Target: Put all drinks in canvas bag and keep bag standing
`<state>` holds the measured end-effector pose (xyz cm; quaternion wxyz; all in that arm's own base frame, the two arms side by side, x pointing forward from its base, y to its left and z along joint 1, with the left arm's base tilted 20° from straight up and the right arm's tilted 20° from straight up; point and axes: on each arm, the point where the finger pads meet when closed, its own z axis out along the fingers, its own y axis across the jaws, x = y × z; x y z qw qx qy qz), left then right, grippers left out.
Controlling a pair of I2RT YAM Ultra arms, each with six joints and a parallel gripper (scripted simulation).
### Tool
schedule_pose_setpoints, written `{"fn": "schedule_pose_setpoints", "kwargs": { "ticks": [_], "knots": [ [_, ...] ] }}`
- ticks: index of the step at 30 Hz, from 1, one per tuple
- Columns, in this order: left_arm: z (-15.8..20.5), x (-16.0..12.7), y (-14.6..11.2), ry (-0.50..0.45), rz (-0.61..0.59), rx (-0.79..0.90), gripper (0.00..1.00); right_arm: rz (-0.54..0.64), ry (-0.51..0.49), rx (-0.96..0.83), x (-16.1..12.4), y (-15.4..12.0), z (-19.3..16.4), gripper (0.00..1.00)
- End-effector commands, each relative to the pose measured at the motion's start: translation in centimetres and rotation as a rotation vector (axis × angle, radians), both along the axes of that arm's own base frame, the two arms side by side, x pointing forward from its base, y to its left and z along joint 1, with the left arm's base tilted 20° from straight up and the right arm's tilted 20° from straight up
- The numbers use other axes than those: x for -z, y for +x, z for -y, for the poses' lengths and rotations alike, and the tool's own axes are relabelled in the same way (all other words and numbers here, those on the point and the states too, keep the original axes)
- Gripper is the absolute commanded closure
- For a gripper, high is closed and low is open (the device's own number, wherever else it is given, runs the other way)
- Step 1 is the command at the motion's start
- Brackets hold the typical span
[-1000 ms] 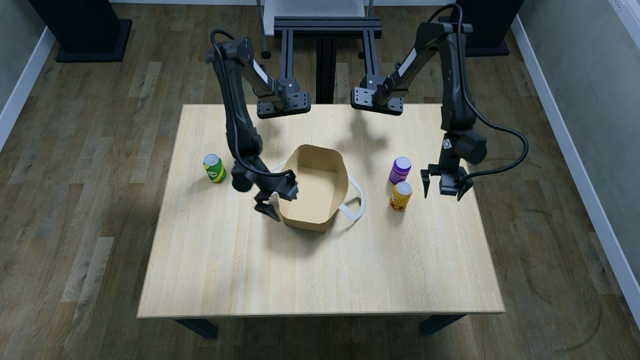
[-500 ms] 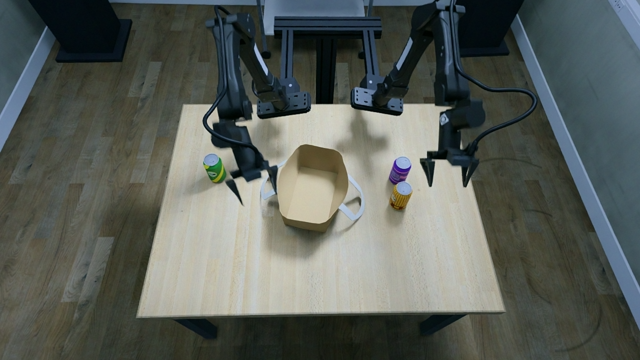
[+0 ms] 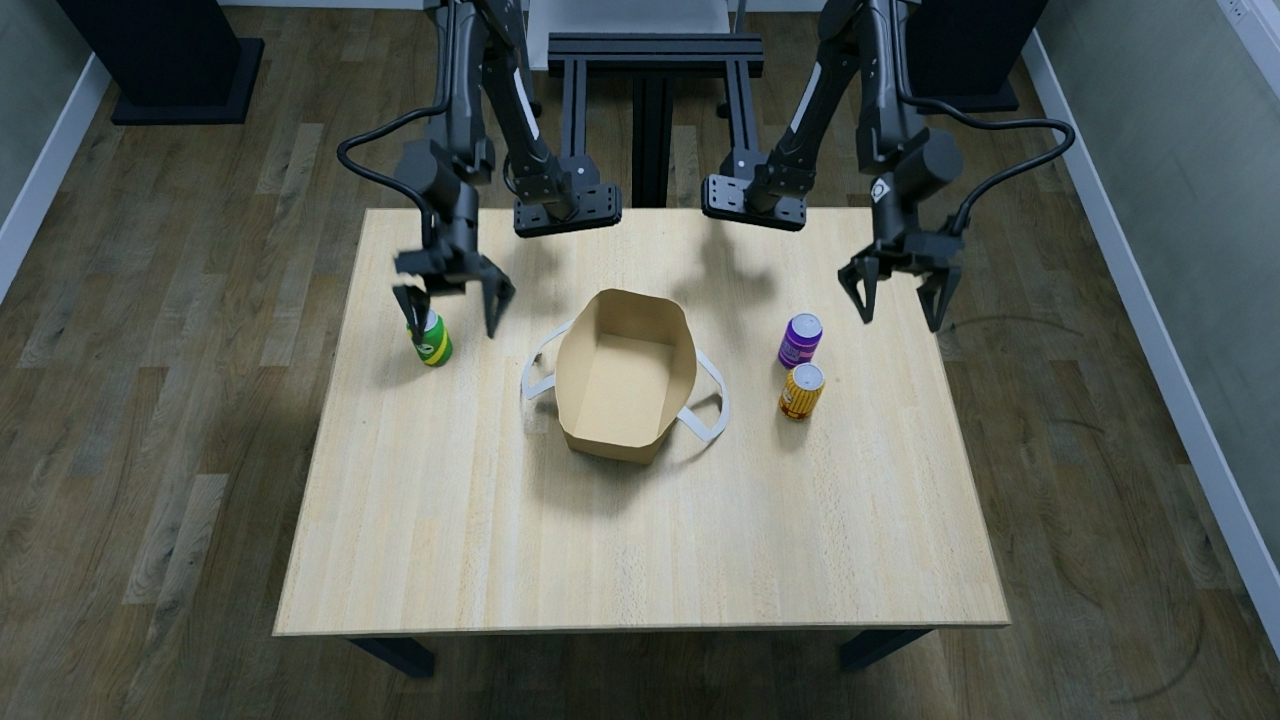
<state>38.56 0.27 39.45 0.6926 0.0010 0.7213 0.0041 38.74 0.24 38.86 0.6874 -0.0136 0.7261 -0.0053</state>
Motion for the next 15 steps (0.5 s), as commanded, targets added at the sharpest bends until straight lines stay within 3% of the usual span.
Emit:
{"fn": "schedule_pose_setpoints", "kwargs": {
  "ticks": [1,2,3,5,6,10,11,12,15],
  "knots": [
    [0.8,-2.1,-0.9,-0.036,0.084,0.012,0.00,0.106,0.094,0.033,-3.2,-1.1,0.0,0.00],
    [0.7,-0.6,-0.5,-0.028,0.044,0.010,0.00,0.049,0.075,0.031,-1.0,-0.5,-0.1,0.00],
    [0.7,-1.7,-0.6,-0.017,0.059,0.010,0.00,0.073,0.052,0.025,-2.5,-0.6,-0.1,0.00],
    [0.7,-1.7,-0.6,-0.017,0.059,0.010,0.00,0.073,0.052,0.025,-2.5,-0.6,-0.1,0.00],
    [0.9,-4.7,-1.6,-0.002,0.130,0.029,0.00,0.152,0.027,0.014,-5.4,-1.8,-0.2,0.00],
    [0.5,-5.2,-1.6,0.000,0.142,0.018,0.00,0.162,0.023,0.002,-5.8,-1.8,-0.3,0.00],
    [0.9,-4.8,-1.3,0.000,0.131,0.032,0.00,0.157,0.023,0.002,-5.7,-1.7,-0.3,0.00],
    [-0.3,-2.7,-0.5,0.032,0.053,-0.015,0.00,0.156,0.023,0.002,-5.6,-1.7,-0.3,0.00],
    [-1.0,-1.5,-1.3,0.159,-0.016,-0.034,0.00,0.154,0.023,0.002,-5.6,-1.7,-0.3,0.00]
  ]
}}
